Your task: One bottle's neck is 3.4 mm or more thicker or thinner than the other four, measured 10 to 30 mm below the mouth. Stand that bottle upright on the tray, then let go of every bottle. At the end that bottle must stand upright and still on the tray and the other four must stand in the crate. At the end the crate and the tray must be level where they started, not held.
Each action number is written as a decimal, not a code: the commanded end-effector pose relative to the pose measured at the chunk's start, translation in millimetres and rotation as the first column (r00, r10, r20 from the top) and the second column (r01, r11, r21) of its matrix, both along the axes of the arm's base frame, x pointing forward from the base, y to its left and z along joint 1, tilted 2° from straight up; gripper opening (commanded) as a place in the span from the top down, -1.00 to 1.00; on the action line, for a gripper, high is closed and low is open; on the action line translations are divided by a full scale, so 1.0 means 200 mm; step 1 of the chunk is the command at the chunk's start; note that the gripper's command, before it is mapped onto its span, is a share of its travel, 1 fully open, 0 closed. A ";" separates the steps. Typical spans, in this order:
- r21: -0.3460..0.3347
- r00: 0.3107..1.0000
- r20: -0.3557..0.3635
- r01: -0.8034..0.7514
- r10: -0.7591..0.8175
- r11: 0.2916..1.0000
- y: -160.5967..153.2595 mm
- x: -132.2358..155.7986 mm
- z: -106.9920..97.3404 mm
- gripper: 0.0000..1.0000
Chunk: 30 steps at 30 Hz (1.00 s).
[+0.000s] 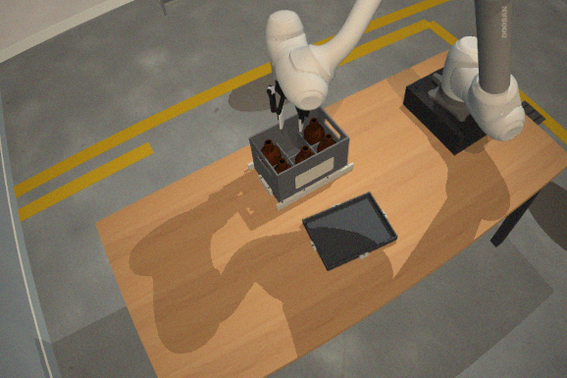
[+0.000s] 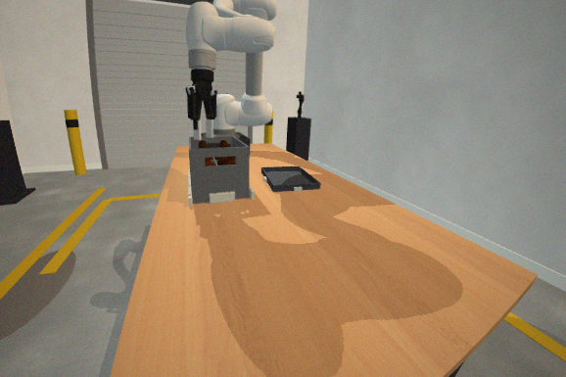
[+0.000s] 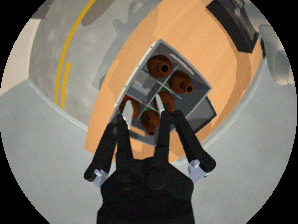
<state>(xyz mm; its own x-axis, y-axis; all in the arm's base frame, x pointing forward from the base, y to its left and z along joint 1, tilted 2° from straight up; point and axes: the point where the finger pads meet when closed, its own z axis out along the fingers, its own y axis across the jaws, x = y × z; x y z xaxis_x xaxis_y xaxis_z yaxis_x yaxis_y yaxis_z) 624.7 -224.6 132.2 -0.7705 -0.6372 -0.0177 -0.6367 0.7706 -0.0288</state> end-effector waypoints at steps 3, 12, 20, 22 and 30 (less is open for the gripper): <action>-0.002 1.000 -0.004 0.009 -0.009 1.000 -0.01 -0.01 -0.01 0.24; -0.002 1.000 -0.004 0.009 -0.009 1.000 -0.02 -0.01 -0.01 0.24; -0.002 1.000 -0.004 0.009 -0.009 1.000 -0.03 -0.02 -0.01 0.24; -0.002 1.000 -0.004 0.009 -0.009 1.000 -0.03 -0.03 -0.01 0.24; -0.002 1.000 -0.004 0.009 -0.009 1.000 -0.03 -0.03 -0.01 0.24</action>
